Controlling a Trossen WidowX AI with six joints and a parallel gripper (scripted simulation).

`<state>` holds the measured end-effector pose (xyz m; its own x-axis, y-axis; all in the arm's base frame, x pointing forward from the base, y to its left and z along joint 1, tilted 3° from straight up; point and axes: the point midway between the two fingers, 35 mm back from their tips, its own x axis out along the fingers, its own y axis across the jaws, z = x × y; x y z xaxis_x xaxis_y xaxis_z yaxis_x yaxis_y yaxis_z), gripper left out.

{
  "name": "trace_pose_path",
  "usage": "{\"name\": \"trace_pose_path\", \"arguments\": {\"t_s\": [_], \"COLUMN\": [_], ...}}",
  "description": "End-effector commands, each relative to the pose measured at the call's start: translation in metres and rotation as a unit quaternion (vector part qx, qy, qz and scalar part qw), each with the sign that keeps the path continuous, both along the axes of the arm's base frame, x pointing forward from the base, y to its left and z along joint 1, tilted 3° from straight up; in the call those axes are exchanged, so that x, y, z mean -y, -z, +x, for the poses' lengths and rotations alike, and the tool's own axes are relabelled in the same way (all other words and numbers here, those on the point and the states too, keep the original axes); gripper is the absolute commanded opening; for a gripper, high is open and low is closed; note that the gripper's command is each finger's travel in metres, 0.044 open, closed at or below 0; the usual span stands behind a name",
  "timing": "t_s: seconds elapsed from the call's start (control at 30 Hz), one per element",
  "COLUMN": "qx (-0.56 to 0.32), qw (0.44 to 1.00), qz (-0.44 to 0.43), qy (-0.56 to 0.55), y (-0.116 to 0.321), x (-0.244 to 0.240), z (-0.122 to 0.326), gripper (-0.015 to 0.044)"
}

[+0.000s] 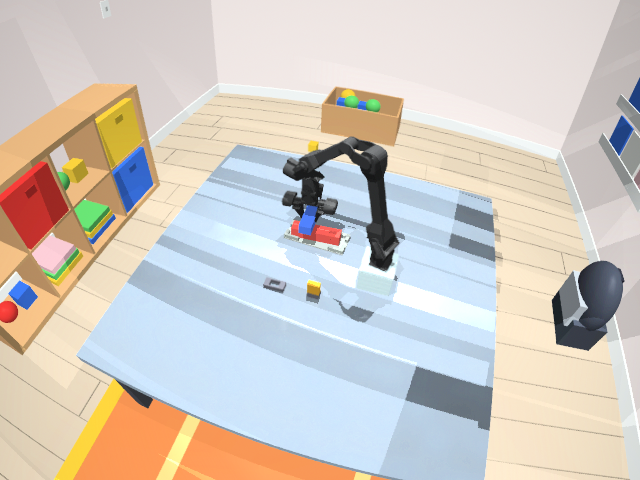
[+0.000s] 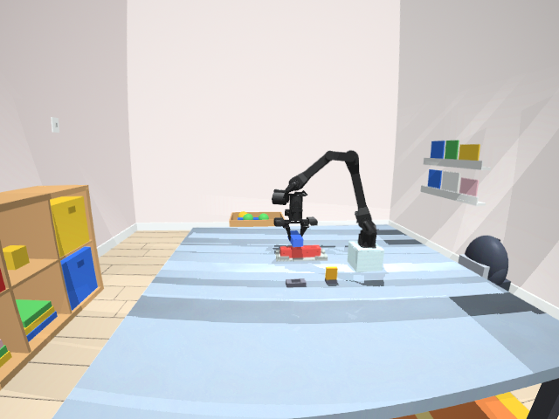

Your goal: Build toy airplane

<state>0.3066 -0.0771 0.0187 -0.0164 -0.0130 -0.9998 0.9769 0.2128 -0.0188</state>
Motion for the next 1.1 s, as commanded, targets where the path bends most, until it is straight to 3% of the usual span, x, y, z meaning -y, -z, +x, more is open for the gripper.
{"name": "trace_pose_path", "arguments": {"t_s": [0.0,0.33,0.6,0.77,1.07], "qx": [0.0,0.0,-0.001,-0.001,-0.001], "qw": [1.0,1.0,1.0,1.0,1.0], "qz": [-0.002,-0.002,0.0,0.0,0.0], "qy": [0.002,0.002,0.001,0.001,0.001], "y": [0.005,0.019,0.017,0.017,0.017], "x": [0.001,0.001,0.0,0.0,0.0], "z": [0.0,-0.001,-0.001,-0.001,-0.001], "gripper": [0.0195,0.0195,0.0141,0.001,0.0246]}}
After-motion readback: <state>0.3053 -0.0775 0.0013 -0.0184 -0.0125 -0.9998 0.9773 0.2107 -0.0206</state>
